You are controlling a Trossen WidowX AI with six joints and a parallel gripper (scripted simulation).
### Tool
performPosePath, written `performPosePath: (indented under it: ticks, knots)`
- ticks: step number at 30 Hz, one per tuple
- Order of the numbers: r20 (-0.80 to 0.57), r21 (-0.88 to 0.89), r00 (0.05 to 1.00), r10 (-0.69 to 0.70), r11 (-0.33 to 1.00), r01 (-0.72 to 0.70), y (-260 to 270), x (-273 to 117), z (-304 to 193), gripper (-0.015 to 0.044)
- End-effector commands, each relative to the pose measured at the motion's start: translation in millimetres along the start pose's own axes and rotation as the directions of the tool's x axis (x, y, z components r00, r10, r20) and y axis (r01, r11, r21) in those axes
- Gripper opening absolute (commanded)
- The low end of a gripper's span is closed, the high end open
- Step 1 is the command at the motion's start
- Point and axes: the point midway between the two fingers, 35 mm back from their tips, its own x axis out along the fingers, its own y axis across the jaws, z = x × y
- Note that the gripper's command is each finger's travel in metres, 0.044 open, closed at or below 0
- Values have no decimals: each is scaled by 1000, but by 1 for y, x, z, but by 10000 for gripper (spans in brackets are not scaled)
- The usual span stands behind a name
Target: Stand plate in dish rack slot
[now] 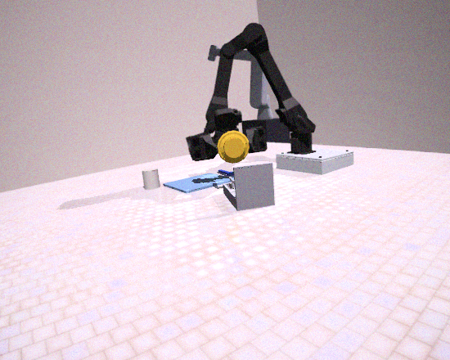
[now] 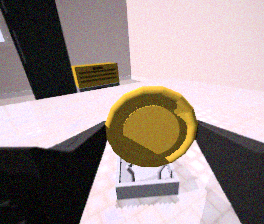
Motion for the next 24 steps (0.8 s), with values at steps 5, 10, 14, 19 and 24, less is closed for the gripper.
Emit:
performPosePath:
  ticks: [5,10,14,19,24]
  knots:
    - [-58,68,998,4,998,-1,2,-2,-15,0]
    - [-59,66,998,4,998,0,0,0,-20,0]
    - [-60,64,998,3,998,0,0,2,-24,0]
    - [-62,61,998,4,998,0,-1,4,-28,0]
    - [-64,59,998,4,998,0,-2,6,-30,0]
